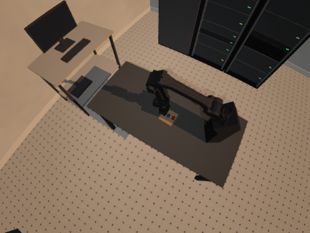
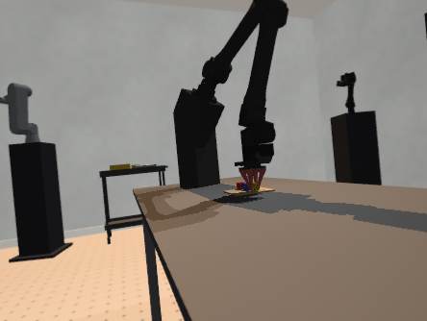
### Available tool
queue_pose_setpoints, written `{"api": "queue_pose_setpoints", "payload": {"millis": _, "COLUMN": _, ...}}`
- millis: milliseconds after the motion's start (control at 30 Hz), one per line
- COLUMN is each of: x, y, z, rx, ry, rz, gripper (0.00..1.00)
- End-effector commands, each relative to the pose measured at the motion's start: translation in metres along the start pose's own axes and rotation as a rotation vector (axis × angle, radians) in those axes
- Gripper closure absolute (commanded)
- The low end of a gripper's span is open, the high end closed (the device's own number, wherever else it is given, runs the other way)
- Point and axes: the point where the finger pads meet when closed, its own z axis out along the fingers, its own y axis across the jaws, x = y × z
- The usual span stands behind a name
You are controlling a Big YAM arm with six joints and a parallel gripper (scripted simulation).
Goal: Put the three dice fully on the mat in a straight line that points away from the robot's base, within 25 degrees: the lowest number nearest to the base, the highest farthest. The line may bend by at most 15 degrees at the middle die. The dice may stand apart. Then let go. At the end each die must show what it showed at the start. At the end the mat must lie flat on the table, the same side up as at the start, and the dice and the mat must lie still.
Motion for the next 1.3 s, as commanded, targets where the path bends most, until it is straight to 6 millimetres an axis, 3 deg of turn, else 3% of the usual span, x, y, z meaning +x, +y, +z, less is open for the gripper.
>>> {"api": "queue_pose_setpoints", "payload": {"millis": 0, "x": -0.003, "y": 0.0072, "z": 0.0035, "rx": -0.005, "ry": -0.009, "rz": -0.005, "gripper": 0.8}}
{"api": "queue_pose_setpoints", "payload": {"millis": 533, "x": -0.003, "y": 0.0072, "z": 0.0035, "rx": -0.005, "ry": -0.009, "rz": -0.005, "gripper": 0.8}}
{"api": "queue_pose_setpoints", "payload": {"millis": 1033, "x": -0.003, "y": 0.0072, "z": 0.0035, "rx": -0.006, "ry": -0.009, "rz": -0.005, "gripper": 0.61}}
{"api": "queue_pose_setpoints", "payload": {"millis": 1267, "x": -0.003, "y": 0.0072, "z": 0.0035, "rx": -0.006, "ry": -0.009, "rz": -0.005, "gripper": 0.61}}
